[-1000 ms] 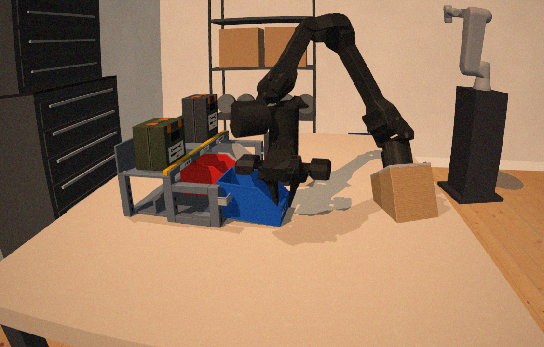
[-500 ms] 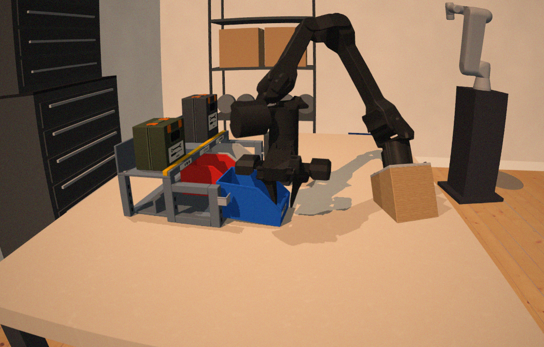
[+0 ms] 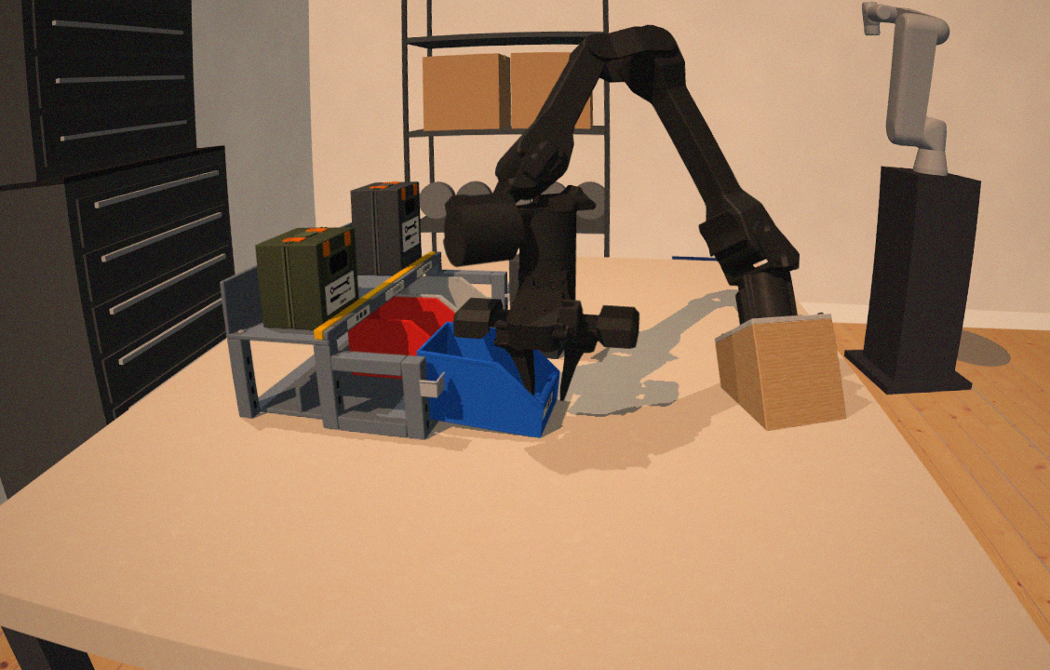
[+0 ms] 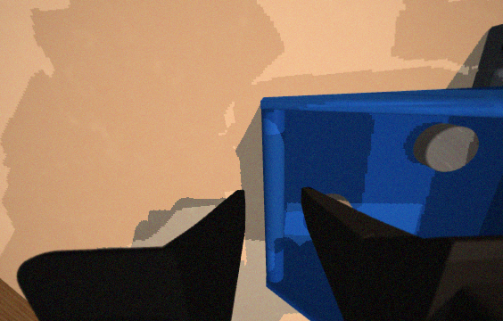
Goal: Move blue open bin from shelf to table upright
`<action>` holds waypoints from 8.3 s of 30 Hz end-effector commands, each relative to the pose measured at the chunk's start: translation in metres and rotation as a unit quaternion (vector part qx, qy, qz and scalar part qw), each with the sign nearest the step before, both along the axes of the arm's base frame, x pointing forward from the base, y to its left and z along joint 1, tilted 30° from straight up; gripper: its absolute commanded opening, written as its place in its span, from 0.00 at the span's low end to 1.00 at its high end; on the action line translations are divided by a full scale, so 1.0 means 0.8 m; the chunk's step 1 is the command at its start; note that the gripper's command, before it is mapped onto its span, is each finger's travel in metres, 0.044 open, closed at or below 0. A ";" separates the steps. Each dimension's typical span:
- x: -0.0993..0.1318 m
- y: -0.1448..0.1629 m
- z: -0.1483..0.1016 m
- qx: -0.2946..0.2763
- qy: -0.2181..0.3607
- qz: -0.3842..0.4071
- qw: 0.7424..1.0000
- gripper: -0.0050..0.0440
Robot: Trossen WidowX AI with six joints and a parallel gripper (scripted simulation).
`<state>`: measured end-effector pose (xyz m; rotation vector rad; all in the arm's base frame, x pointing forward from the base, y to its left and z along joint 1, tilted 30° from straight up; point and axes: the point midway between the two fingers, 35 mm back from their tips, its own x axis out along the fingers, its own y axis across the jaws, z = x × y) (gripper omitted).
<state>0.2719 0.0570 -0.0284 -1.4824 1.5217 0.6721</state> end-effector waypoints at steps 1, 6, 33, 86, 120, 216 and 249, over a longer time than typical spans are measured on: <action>0.004 0.002 0.005 0.004 -0.008 0.000 1.000 0.41; 0.004 0.002 0.005 0.004 -0.008 0.000 1.000 0.41; -0.003 0.036 0.064 0.006 -0.003 0.000 1.000 0.41; -0.006 0.048 0.085 0.006 -0.005 0.000 1.000 0.41; 0.012 0.047 0.093 0.006 -0.004 0.000 1.000 0.41; 0.141 0.034 0.132 0.006 -0.006 0.001 1.000 0.41; 0.144 0.025 0.114 0.006 -0.006 0.001 1.000 0.41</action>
